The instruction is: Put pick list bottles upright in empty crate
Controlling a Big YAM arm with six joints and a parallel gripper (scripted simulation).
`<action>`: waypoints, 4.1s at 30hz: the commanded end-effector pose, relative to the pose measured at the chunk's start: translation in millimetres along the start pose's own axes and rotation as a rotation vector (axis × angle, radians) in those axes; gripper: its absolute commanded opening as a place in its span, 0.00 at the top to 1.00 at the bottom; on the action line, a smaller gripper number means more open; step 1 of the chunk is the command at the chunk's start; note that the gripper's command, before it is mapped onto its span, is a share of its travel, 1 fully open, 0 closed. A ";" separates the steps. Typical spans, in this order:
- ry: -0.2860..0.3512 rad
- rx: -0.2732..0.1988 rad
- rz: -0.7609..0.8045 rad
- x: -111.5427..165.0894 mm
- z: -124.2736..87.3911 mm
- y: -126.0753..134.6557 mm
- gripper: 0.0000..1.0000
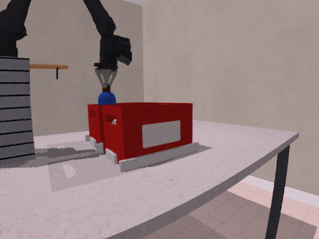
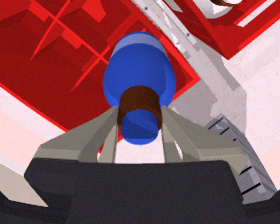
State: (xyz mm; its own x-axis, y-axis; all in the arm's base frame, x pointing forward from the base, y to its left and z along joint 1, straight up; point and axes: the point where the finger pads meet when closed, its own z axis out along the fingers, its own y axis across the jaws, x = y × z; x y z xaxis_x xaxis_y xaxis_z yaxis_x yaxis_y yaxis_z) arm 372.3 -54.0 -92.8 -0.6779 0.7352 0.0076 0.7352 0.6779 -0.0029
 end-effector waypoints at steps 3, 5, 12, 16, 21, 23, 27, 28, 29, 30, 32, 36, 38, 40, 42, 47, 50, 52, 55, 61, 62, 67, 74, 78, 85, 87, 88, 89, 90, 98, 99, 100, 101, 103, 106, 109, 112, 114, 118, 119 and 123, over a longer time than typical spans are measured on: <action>-0.068 -0.055 0.008 -24.4 -16.3 23.1 1.00; -0.056 -0.044 0.008 -21.9 -7.8 20.9 1.00; -0.060 -0.048 0.008 -19.8 -6.6 19.3 1.00; -0.032 -0.024 0.008 -10.7 9.8 12.0 1.00; -0.059 -0.047 0.008 -18.2 3.0 18.4 1.00; -0.048 -0.038 0.008 -18.8 11.9 18.7 1.00; -0.062 -0.049 0.008 -21.8 9.2 21.1 1.00; -0.062 -0.049 0.008 -21.8 9.2 21.1 1.00; -0.062 -0.049 0.008 -21.8 9.2 21.1 1.00; -0.066 -0.053 0.009 -23.2 8.0 21.9 1.00; -0.045 -0.035 0.008 -18.1 20.6 17.9 1.00; -0.061 -0.049 0.008 -20.2 15.6 19.7 1.00; -0.064 -0.051 0.008 -22.0 16.9 21.0 1.00; -0.044 -0.035 0.009 -18.0 29.0 17.6 1.00; -0.040 -0.032 0.008 -16.6 32.8 16.7 1.00; -0.061 -0.048 0.009 -20.7 24.9 19.7 1.00; -0.037 -0.029 0.009 -14.8 39.6 14.9 1.00; -0.040 -0.031 0.009 -14.8 39.7 14.6 1.00; -0.060 -0.048 0.009 -20.4 33.1 19.5 1.00; -0.055 -0.043 0.009 -19.1 41.9 18.2 1.00; -0.055 -0.043 0.009 -19.1 41.9 18.2 1.00; -0.045 -0.036 0.009 -18.2 51.6 17.2 1.00; -0.055 -0.044 0.010 -20.7 53.7 19.2 1.00; -0.057 -0.046 0.009 -19.4 54.5 18.6 1.00; -0.045 -0.036 0.008 -12.5 56.8 13.6 1.00; -0.047 -0.037 0.009 -13.5 56.6 13.7 1.00; -0.050 -0.039 0.009 -15.1 56.1 14.9 1.00; -0.051 -0.040 0.009 -15.6 55.9 15.6 1.00; -0.051 -0.040 0.009 -15.4 55.9 15.7 1.00; -0.049 -0.039 0.009 -15.0 56.0 15.2 1.00; -0.049 -0.039 0.009 -14.9 56.1 15.1 1.00; -0.049 -0.039 0.009 -14.9 56.1 15.0 1.00; -0.049 -0.039 0.009 -14.8 56.2 15.0 1.00; -0.049 -0.039 0.009 -14.8 56.2 15.0 1.00; -0.050 -0.039 0.009 -14.7 56.2 15.0 1.00; -0.050 -0.040 0.009 -14.9 56.2 15.1 1.00; -0.050 -0.040 0.009 -15.2 56.2 15.2 1.00; -0.050 -0.040 0.009 -15.2 56.2 15.2 1.00; -0.051 -0.041 0.010 -15.7 56.1 15.5 1.00; -0.051 -0.041 0.010 -15.9 56.1 15.6 1.00; -0.054 -0.043 0.010 -17.4 56.2 16.6 1.00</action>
State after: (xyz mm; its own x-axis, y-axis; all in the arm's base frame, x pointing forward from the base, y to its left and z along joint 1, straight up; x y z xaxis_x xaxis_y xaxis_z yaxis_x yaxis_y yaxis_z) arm 370.8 -53.6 -164.6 -0.6786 0.7345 0.0065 0.7345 0.6786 -0.0033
